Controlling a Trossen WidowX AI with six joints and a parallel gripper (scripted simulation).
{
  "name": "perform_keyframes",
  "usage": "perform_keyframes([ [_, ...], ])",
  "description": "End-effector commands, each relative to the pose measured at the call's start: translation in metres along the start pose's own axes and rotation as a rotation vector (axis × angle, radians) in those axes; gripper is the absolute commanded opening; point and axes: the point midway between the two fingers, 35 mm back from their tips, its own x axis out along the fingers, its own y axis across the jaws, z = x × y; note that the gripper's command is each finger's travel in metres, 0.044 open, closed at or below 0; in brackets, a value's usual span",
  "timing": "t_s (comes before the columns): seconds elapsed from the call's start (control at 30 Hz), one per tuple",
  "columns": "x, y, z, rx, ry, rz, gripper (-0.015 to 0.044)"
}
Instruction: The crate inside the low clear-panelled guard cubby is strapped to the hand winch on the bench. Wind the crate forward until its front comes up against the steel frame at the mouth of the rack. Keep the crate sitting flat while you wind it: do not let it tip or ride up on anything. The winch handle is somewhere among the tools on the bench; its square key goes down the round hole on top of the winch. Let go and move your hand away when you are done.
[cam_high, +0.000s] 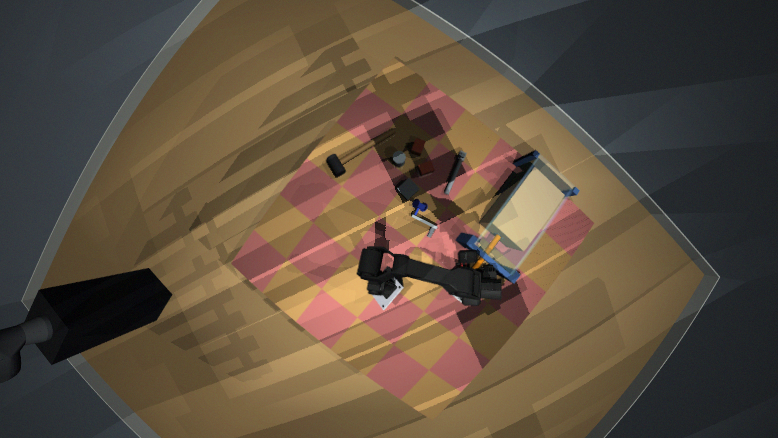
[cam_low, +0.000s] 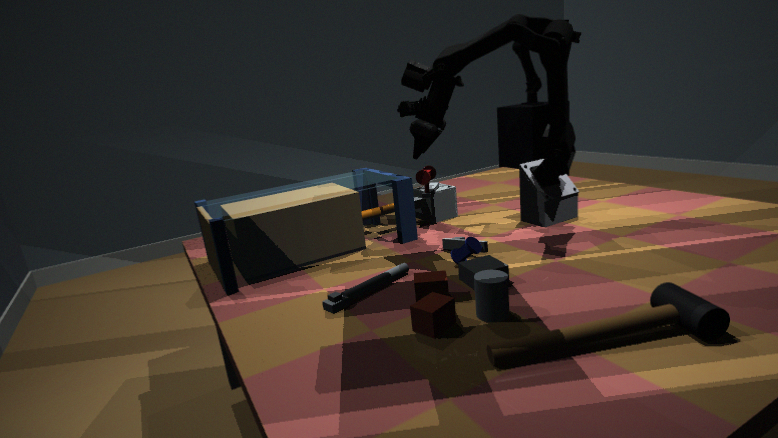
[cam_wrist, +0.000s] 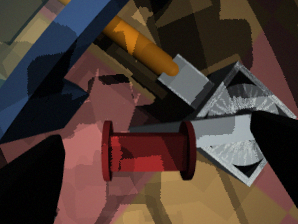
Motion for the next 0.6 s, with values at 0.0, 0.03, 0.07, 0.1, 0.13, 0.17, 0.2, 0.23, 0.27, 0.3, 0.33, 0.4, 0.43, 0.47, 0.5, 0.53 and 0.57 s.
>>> perform_keyframes([
  [0.0, 0.003, 0.001, -0.001, 0.003, -0.005, 0.005, 0.044],
  [0.03, 0.005, 0.001, -0.001, 0.003, -0.005, 0.005, 0.044],
  [0.07, 0.006, 0.001, -0.002, 0.003, -0.005, 0.005, 0.044],
  [0.1, 0.008, 0.001, -0.002, 0.003, -0.005, 0.005, 0.044],
  [0.13, 0.01, 0.001, -0.003, 0.003, -0.006, 0.005, 0.044],
  [0.17, 0.011, 0.002, -0.003, 0.003, -0.006, 0.005, 0.044],
  [0.2, 0.013, 0.002, -0.004, 0.003, -0.006, 0.005, 0.044],
  [0.23, 0.014, 0.002, -0.005, 0.003, -0.006, 0.005, 0.044],
  [0.27, 0.016, 0.002, -0.005, 0.003, -0.006, 0.005, 0.044],
  [0.3, 0.017, 0.002, -0.006, 0.003, -0.006, 0.005, 0.044],
  [0.33, 0.019, 0.002, -0.006, 0.003, -0.006, 0.005, 0.044],
  [0.4, 0.022, 0.002, -0.008, 0.003, -0.006, 0.005, 0.044],
  [0.43, 0.023, 0.002, -0.008, 0.003, -0.006, 0.005, 0.044],
  [0.47, 0.025, 0.002, -0.009, 0.003, -0.006, 0.005, 0.044],
  [0.5, 0.027, 0.002, -0.009, 0.003, -0.006, 0.005, 0.044],
  [0.53, 0.028, 0.002, -0.01, 0.003, -0.006, 0.005, 0.044],
  [0.57, 0.03, 0.002, -0.011, 0.003, -0.006, 0.005, 0.044],
])
